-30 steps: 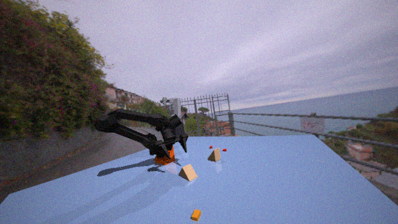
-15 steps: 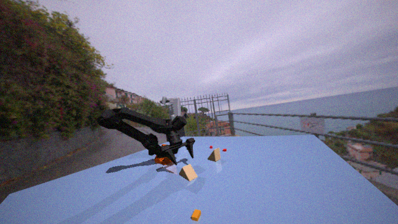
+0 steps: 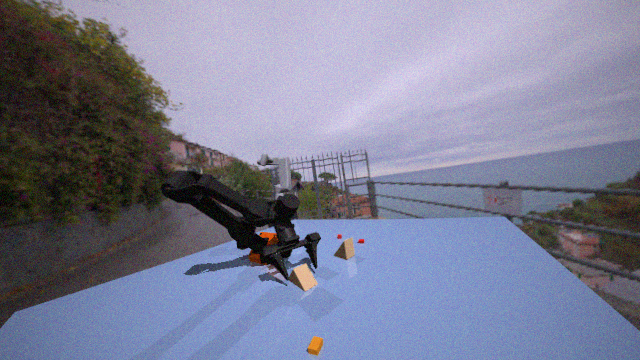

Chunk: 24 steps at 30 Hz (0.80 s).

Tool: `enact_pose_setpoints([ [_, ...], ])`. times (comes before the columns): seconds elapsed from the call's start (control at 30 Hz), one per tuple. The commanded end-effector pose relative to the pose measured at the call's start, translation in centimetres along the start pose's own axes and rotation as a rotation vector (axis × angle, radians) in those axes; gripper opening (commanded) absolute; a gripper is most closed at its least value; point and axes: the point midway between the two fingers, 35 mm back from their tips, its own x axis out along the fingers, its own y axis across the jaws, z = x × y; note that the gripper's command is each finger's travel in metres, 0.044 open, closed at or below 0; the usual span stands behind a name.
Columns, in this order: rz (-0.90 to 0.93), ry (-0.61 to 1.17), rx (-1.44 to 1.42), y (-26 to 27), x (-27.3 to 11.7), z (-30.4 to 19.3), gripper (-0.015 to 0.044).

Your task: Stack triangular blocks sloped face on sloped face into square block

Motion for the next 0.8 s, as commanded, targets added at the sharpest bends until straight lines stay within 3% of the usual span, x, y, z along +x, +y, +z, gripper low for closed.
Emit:
enact_pose_setpoints([
  [0.0, 0.004, -0.006, -0.014, 0.33, 0.94, 0.38, 0.0440],
  [0.3, 0.007, -0.011, -0.011, 0.56, 0.96, 0.33, 0.0440],
  [0.63, 0.010, -0.009, -0.006, 0.54, 0.86, 0.27, 0.0177],
  [0.77, 0.010, -0.009, -0.006, 0.54, 0.86, 0.27, 0.0151],
])
